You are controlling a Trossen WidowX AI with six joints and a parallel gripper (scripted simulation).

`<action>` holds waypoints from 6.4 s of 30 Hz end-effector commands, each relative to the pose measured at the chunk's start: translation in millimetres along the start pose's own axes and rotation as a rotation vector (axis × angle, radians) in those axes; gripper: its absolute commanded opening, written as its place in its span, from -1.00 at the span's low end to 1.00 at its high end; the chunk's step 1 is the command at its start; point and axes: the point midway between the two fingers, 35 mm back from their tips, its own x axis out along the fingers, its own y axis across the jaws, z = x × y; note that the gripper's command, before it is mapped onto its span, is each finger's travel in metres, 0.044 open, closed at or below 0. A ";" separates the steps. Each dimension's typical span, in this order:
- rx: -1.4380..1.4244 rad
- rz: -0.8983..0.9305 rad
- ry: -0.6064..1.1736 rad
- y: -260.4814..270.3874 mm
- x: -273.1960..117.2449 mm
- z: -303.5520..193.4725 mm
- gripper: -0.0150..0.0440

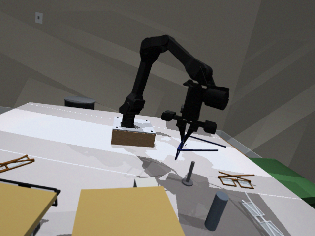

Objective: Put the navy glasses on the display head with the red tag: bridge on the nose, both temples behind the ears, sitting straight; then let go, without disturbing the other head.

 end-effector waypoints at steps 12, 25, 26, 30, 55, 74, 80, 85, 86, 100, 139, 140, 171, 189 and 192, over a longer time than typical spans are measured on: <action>0.008 -0.001 -0.003 -7.4 34.7 9.7 -0.49; 0.008 -0.001 -0.004 -4.4 59.5 12.2 -0.49; 0.008 -0.001 -0.004 -3.7 59.5 13.0 -0.49; 0.008 0.000 -0.004 -0.6 59.5 17.1 -0.49; 0.008 0.000 -0.005 8.5 59.6 29.8 -0.49; 0.008 0.001 -0.006 14.6 59.7 44.0 -0.49; 0.008 0.001 -0.006 15.8 59.7 48.4 -0.49; 0.008 0.001 -0.007 16.6 59.7 51.9 -0.49; 0.008 0.001 -0.007 16.7 59.7 52.5 -0.49; 0.008 0.001 -0.007 17.5 59.7 57.2 -0.49; 0.008 0.001 -0.006 17.3 -0.5 43.3 -0.49; 0.009 0.000 -0.007 17.4 -0.6 42.6 -0.49; 0.181 -0.145 -0.140 54.8 -17.0 -69.8 -0.49; 0.283 -0.285 -0.158 102.4 -30.1 -131.8 -0.49; 0.300 -0.310 -0.155 112.1 -32.5 -141.2 -0.49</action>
